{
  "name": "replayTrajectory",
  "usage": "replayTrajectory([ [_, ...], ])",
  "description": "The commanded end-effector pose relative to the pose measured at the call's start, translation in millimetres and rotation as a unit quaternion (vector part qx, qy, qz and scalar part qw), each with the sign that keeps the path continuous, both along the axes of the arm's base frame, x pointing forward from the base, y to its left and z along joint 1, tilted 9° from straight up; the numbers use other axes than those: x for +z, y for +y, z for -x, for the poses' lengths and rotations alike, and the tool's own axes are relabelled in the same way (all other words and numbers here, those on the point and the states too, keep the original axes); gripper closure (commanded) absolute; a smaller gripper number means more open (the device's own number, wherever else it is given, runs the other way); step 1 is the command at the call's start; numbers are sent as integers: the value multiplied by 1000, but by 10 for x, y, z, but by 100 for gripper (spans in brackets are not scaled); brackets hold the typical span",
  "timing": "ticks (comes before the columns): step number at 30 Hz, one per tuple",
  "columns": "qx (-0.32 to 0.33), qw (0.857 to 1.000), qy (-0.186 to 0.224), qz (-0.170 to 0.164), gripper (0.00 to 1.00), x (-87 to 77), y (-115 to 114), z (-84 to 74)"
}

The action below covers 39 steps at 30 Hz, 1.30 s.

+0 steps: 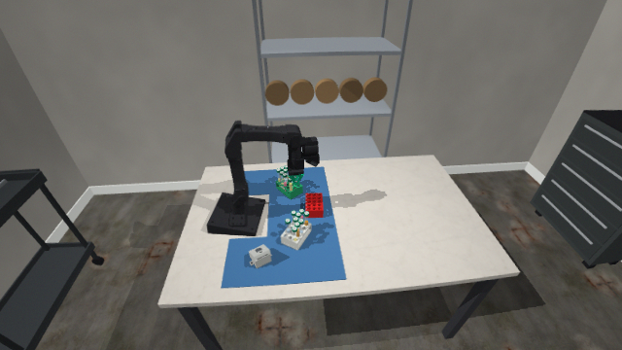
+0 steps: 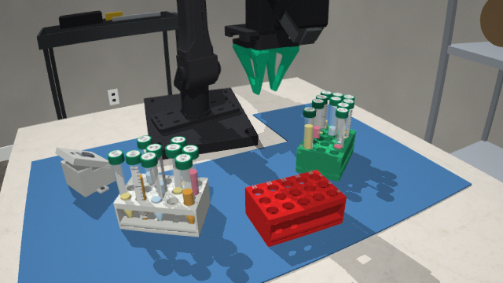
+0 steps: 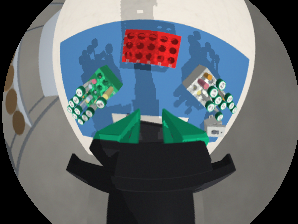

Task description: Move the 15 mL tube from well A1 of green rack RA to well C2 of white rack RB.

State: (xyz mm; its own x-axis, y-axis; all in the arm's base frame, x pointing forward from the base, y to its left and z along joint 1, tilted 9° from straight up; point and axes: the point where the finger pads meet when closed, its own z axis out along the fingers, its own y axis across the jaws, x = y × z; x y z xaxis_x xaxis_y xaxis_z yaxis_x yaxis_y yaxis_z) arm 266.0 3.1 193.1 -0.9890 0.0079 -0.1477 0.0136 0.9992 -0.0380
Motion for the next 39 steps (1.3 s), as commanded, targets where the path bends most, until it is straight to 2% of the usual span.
replayTrajectory([
  [1, 0, 1000, -10, -1, 70, 40, 2, -24],
  [6, 71, 997, -7, 11, 70, 74, -49, -5],
  [8, 71, 997, -7, 11, 70, 77, -162, 26],
  [10, 71, 997, -7, 11, 70, 77, -162, 26],
  [25, 71, 997, -7, 13, 70, 85, -953, 258],
  [27, 71, 997, -7, 13, 70, 85, -953, 258],
  [37, 71, 997, -6, 14, 70, 86, -1441, 389],
  [39, 71, 997, -6, 13, 70, 89, -1431, 384],
])
